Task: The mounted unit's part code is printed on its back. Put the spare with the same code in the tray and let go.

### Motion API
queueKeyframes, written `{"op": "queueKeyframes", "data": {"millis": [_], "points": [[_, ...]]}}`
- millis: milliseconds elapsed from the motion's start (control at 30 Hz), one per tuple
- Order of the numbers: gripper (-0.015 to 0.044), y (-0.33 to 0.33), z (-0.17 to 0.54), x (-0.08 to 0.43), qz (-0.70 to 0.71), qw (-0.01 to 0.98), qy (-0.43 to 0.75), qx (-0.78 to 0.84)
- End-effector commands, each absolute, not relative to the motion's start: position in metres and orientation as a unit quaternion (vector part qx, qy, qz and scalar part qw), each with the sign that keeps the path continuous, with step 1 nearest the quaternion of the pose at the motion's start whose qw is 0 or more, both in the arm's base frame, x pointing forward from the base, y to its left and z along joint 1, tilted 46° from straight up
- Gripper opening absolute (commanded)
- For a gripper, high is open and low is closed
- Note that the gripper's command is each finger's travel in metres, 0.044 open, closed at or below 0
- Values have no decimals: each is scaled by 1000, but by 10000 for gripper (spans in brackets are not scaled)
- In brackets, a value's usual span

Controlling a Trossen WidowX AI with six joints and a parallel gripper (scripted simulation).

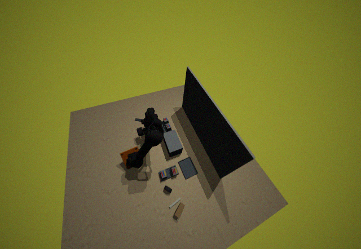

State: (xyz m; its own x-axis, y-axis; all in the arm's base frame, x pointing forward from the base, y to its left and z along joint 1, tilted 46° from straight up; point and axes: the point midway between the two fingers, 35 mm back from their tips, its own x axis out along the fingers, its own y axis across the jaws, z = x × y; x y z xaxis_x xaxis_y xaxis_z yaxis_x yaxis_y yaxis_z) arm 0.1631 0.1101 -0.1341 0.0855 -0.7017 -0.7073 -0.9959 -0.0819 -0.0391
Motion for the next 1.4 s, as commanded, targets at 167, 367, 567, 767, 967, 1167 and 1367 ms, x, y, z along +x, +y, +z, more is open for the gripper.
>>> {"op": "queueKeyframes", "data": {"millis": [167, 367, 567, 767, 967, 1167, 1367], "points": [[0, 114, -131, 163, 270, 273, 620, -684], [0, 145, -103, 161, 271, 273, 619, -685], [0, 166, -78, 156, 271, 272, 619, -685], [0, 166, -78, 156, 271, 272, 619, -685], [0, 173, -72, 155, 271, 269, 619, -686], [0, 197, -52, 150, 272, 271, 619, -685], [0, 206, -44, 147, 272, 272, 619, -685]]}}
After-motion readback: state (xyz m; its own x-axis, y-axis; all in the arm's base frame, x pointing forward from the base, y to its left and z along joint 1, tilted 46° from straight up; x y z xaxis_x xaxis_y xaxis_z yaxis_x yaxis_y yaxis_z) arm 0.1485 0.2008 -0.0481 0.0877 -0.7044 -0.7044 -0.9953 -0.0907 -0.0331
